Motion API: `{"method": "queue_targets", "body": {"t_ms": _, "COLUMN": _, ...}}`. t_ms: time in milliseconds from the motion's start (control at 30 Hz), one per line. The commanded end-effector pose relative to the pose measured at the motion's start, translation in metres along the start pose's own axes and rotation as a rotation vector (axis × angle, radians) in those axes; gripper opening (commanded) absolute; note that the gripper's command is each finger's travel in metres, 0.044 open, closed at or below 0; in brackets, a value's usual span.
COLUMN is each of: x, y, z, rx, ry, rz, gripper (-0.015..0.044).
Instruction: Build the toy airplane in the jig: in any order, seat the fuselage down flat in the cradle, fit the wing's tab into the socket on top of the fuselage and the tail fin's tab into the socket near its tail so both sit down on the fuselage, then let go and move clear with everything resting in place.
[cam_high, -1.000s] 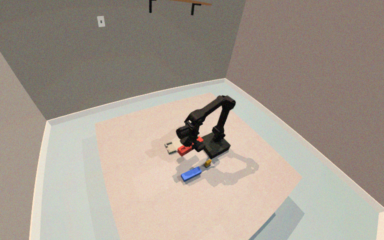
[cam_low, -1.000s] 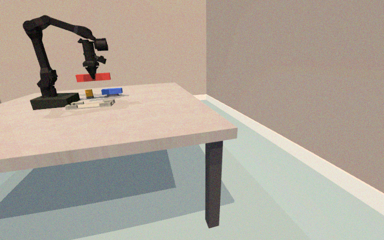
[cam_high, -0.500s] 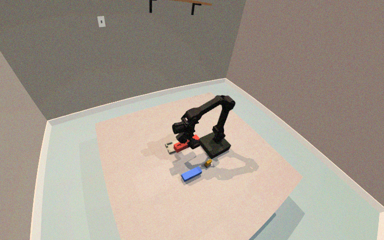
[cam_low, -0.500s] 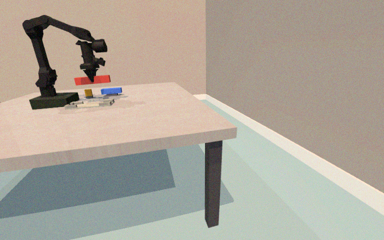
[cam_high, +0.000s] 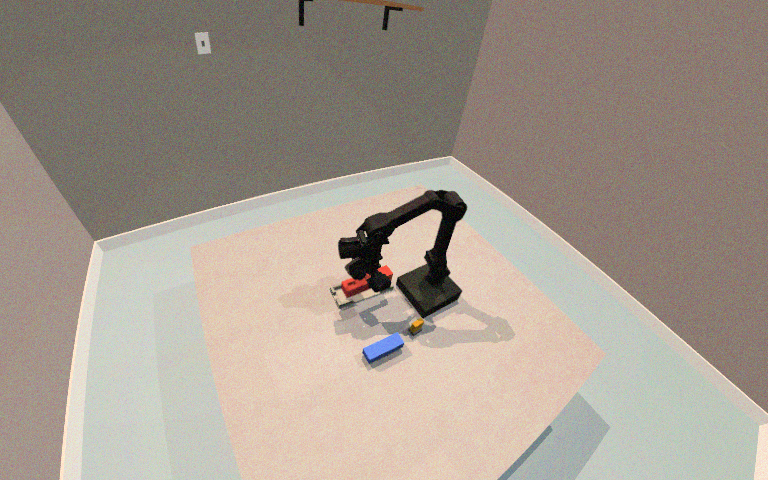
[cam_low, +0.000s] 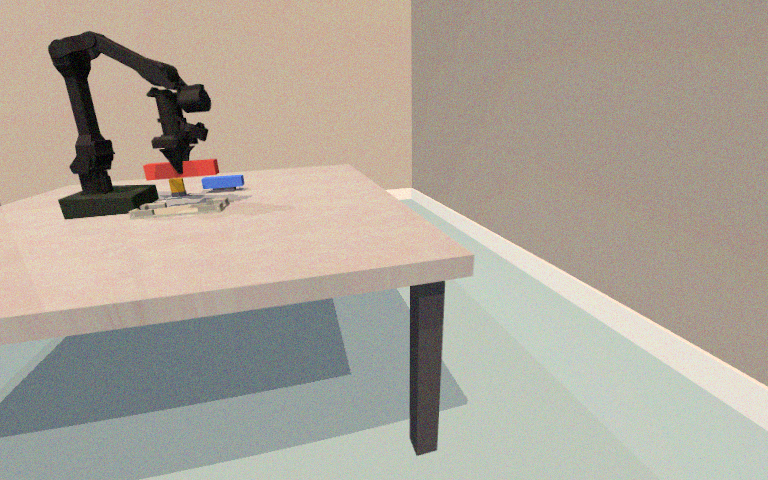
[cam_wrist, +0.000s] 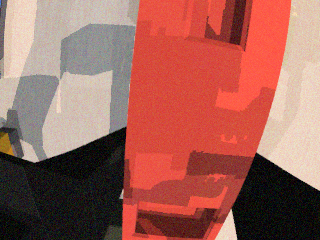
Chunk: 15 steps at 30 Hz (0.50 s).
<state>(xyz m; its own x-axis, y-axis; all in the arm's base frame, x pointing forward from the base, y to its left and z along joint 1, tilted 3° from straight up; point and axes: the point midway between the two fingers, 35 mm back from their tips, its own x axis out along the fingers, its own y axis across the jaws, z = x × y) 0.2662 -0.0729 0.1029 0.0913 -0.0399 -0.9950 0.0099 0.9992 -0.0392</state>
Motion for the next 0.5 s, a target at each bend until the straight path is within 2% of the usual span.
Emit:
{"method": "queue_targets", "body": {"t_ms": 0, "x": 0.008, "y": -0.01, "z": -0.003, "rx": 0.013, "ry": 0.009, "rz": 0.009, "gripper": 0.0}}
{"method": "queue_targets", "body": {"t_ms": 467, "x": 0.027, "y": -0.049, "z": -0.015, "rx": 0.079, "ry": 0.011, "rz": 0.009, "gripper": 0.0}}
